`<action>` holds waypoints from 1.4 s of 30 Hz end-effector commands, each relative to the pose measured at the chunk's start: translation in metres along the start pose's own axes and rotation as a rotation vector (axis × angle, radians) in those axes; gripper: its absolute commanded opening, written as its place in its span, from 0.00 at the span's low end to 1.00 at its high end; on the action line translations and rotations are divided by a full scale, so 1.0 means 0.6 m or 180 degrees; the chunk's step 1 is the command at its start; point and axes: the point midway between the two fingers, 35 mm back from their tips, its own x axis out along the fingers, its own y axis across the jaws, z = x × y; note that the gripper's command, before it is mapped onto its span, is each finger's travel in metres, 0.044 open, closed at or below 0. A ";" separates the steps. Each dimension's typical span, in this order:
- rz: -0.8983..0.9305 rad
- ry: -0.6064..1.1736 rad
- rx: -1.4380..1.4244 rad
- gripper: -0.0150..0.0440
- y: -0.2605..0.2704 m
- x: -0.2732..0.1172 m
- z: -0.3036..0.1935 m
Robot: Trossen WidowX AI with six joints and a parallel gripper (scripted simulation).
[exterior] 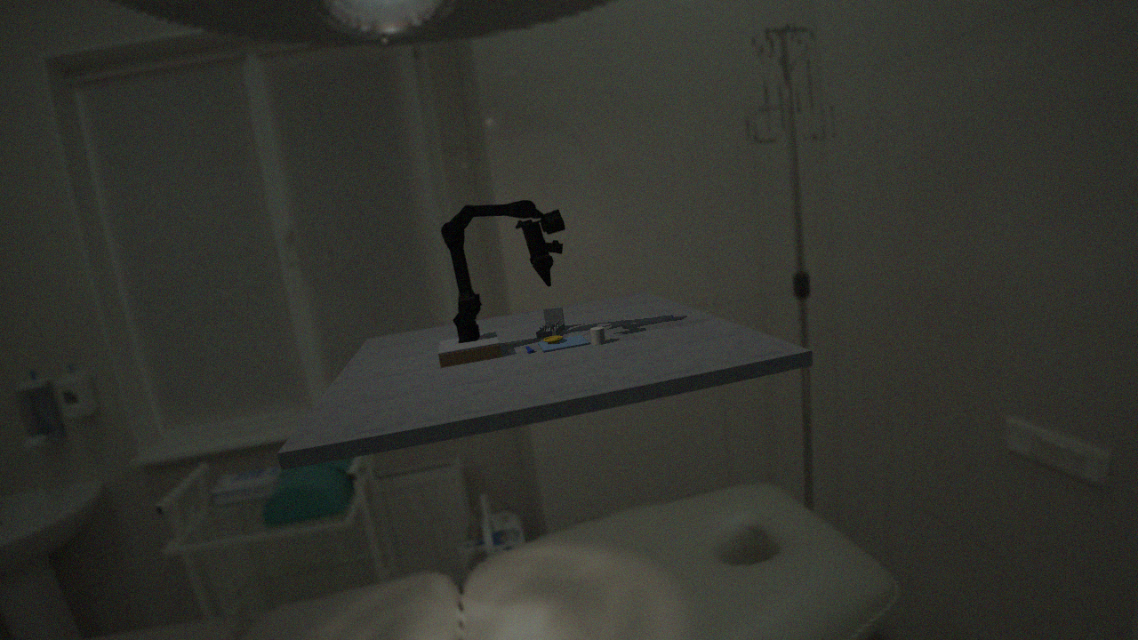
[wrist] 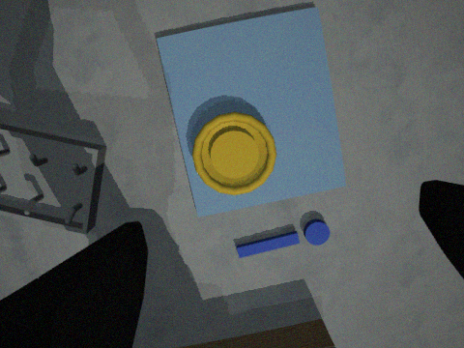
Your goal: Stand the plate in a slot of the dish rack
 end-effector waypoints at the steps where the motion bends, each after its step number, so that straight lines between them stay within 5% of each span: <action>1: 0.0040 0.0351 -0.0262 0.93 0.016 0.022 -0.018; 8: 0.0057 0.0472 -0.0361 0.93 0.022 0.033 -0.024; 16: 0.0053 0.0470 -0.0361 0.93 0.006 0.215 -0.033; 42: 0.0054 0.0470 -0.0361 0.93 0.011 0.271 -0.043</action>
